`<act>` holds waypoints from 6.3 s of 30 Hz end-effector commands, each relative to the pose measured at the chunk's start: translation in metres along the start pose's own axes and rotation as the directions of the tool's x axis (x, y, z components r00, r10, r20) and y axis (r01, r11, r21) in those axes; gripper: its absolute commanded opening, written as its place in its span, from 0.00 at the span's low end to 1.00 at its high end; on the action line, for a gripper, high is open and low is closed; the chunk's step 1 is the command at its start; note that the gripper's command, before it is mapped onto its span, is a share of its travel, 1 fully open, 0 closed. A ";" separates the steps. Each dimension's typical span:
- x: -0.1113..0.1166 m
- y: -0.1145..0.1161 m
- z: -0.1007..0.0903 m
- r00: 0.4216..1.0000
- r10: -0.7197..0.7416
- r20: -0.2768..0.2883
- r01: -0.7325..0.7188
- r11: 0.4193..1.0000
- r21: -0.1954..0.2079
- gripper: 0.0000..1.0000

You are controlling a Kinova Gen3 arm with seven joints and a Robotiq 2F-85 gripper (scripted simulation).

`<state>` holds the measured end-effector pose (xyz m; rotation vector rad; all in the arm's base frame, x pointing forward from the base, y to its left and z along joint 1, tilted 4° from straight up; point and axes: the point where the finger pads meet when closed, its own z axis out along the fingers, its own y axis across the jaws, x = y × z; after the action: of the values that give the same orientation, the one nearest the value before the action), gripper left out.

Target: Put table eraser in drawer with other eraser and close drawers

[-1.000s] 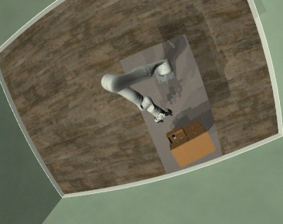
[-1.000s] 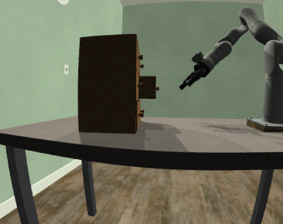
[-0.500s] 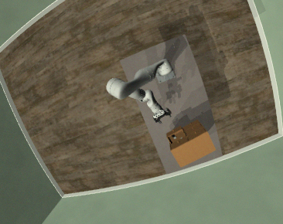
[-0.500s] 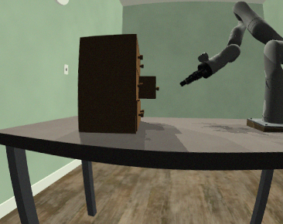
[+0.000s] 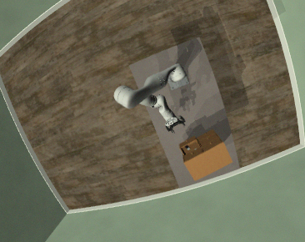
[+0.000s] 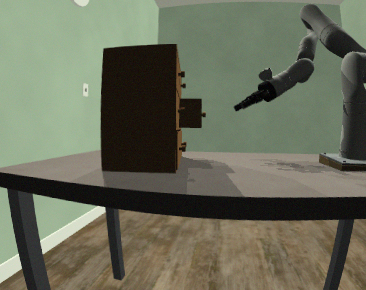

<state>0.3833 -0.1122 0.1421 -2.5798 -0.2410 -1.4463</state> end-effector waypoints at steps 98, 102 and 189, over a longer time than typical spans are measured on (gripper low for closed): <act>0.015 -0.001 0.065 1.000 0.015 -0.008 -0.015 0.999 -0.031 0.00; 0.015 0.000 0.066 1.000 0.015 -0.008 -0.015 0.999 -0.031 0.00; 0.067 0.003 0.154 1.000 0.015 -0.008 -0.015 0.999 -0.031 0.00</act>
<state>0.5436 -0.0774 0.1190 -2.5967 -0.1952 -1.4632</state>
